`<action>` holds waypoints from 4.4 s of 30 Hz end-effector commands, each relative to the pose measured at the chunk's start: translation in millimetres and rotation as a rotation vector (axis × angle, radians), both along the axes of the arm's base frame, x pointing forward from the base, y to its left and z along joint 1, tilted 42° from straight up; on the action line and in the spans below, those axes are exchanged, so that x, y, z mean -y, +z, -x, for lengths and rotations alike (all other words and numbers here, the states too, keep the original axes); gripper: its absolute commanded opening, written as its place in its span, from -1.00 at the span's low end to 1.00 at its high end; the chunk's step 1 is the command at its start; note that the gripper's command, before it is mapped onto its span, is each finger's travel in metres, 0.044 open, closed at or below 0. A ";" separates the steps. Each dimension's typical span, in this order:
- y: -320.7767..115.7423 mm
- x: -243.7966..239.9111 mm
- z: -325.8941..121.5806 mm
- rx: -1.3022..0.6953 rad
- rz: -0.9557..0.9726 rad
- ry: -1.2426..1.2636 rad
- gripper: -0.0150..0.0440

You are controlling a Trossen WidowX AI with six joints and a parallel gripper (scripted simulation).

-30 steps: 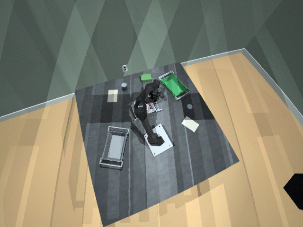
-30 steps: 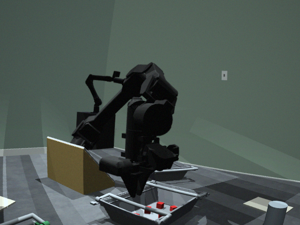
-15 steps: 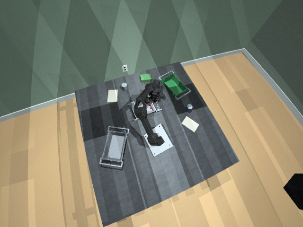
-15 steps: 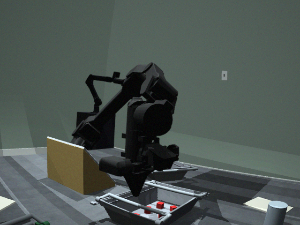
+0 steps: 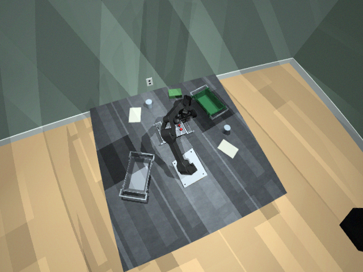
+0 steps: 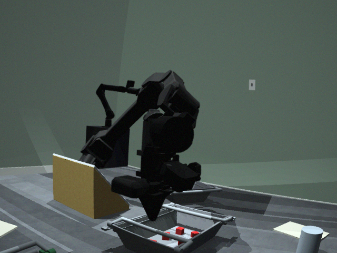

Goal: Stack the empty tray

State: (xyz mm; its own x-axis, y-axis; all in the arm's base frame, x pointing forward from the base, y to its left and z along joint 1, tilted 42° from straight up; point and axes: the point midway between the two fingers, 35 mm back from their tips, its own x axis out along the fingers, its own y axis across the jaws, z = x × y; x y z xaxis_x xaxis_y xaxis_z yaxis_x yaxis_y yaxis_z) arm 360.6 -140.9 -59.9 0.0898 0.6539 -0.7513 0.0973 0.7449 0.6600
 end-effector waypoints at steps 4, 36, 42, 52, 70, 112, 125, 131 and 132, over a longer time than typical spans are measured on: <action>0.0 0.0 0.0 0.000 0.000 0.000 -0.49; 0.0 0.0 0.0 0.000 0.000 0.000 -0.22; 9.2 8.9 0.0 0.000 0.001 0.000 0.31; 64.8 17.0 -4.4 0.053 0.034 0.095 1.00; 233.7 -242.8 57.7 0.844 0.292 1.183 1.00; 222.0 -389.6 240.6 1.721 0.198 1.921 1.00; 219.7 -391.5 241.0 1.722 0.198 1.922 0.75; 219.7 -391.5 241.0 1.722 0.198 1.922 0.45; 219.7 -391.5 241.0 1.722 0.198 1.922 0.40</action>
